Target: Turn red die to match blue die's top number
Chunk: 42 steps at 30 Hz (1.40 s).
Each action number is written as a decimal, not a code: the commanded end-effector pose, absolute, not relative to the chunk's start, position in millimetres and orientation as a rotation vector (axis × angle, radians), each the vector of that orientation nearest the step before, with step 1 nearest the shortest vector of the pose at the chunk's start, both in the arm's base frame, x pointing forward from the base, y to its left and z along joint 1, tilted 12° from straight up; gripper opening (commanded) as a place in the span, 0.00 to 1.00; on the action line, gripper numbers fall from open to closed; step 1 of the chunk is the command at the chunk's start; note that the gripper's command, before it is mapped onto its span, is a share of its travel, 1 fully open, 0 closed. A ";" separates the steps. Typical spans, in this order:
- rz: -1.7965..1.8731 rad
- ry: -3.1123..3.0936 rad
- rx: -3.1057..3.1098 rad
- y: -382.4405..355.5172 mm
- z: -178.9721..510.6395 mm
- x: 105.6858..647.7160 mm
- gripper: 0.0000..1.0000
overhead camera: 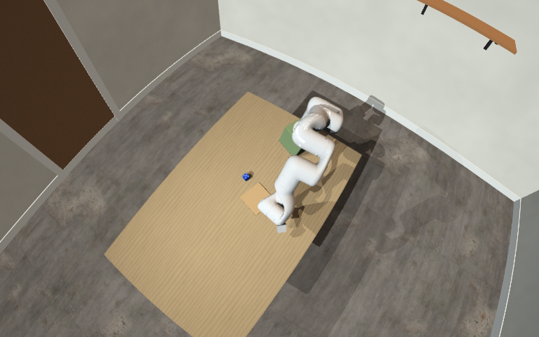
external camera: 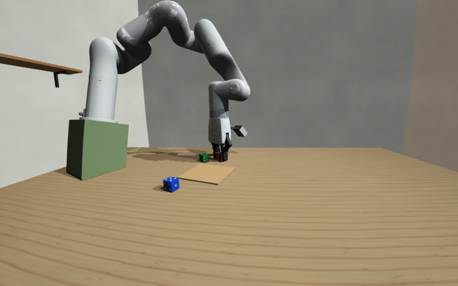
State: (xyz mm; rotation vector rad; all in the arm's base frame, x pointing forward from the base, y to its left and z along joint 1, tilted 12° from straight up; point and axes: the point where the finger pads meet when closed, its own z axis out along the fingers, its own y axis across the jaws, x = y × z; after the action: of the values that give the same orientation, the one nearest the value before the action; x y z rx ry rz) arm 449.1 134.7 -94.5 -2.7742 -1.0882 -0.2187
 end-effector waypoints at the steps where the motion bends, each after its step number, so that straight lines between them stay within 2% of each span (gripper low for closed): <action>1: -0.223 -1.088 -2.774 134.8 -93.2 450.5 0.47; 12: -0.223 -1.088 -2.774 134.8 -93.2 450.5 0.47; 13: -0.223 -1.088 -2.774 134.8 -93.2 450.5 0.27; 42: -0.223 -1.088 -2.774 134.8 -93.2 450.5 0.27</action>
State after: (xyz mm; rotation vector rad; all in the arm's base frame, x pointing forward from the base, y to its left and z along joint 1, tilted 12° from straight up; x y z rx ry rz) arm 449.2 134.7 -94.5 -2.7742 -1.0882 -0.2188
